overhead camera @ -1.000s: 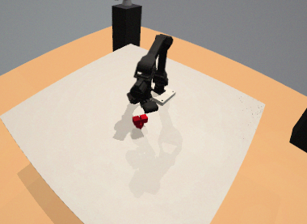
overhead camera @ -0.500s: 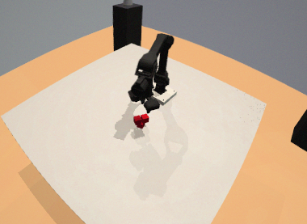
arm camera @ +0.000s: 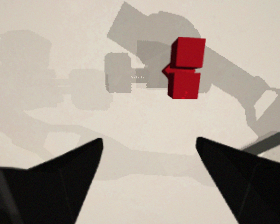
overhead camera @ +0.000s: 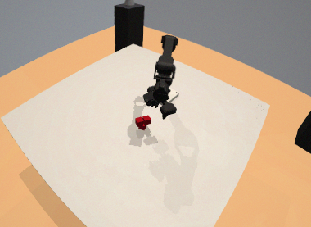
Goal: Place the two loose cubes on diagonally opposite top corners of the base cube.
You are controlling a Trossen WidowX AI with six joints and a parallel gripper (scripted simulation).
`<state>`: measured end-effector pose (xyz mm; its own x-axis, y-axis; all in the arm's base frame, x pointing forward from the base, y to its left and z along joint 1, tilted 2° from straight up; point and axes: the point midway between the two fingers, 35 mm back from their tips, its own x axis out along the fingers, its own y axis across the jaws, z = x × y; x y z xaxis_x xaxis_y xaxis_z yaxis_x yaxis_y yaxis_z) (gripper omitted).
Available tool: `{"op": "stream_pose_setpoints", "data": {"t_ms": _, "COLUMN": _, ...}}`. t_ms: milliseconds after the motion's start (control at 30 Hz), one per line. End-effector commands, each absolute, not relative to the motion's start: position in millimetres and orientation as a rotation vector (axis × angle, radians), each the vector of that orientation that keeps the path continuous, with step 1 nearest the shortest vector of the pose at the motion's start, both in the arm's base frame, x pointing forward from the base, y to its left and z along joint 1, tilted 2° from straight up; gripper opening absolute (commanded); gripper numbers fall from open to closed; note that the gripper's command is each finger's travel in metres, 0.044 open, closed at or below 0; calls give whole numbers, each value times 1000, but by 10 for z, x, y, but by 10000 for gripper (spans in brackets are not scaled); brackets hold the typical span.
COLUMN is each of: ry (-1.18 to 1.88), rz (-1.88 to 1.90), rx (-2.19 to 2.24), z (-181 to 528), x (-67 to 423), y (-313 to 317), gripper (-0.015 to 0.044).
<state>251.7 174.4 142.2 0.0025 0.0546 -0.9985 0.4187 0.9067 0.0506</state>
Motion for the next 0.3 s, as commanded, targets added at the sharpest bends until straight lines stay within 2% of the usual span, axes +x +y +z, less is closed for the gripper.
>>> {"op": "stream_pose_setpoints", "data": {"t_ms": 0, "ry": 1568, "rz": -304, "rx": 380, "z": 1418, "x": 2362, "y": 2052, "gripper": 400}}
{"op": "stream_pose_setpoints", "data": {"t_ms": 267, "ry": 1569, "rz": -312, "rx": 379, "z": 1419, "x": 2316, "y": 2129, "gripper": 400}}
